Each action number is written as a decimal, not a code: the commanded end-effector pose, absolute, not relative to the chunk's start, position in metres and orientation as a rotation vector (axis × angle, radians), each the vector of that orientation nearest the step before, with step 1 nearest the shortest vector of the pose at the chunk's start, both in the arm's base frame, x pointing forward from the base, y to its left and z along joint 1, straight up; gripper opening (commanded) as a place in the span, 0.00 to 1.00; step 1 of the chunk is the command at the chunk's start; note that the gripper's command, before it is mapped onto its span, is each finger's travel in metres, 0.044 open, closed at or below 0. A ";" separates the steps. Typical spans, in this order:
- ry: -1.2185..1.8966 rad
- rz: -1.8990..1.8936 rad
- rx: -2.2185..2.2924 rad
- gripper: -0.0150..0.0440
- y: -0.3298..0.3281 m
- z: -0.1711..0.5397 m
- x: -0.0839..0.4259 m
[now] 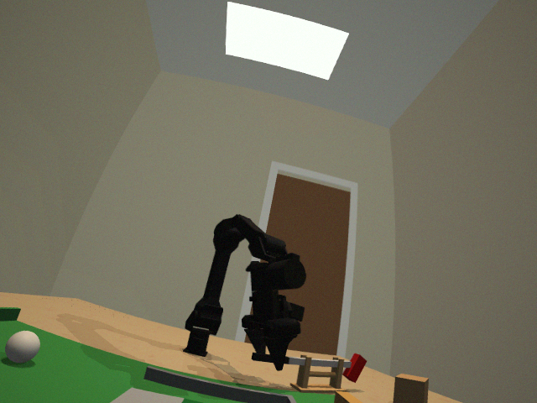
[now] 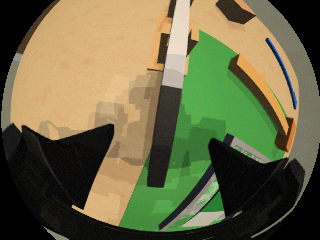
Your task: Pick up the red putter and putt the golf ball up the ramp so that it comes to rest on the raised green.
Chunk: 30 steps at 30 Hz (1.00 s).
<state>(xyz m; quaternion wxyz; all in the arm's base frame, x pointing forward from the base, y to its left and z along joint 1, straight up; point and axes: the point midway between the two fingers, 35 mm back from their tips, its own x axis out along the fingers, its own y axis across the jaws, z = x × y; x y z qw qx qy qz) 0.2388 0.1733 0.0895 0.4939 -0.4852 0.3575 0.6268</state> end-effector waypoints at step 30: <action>0.872 1.523 -1.175 0.38 0.173 0.072 0.238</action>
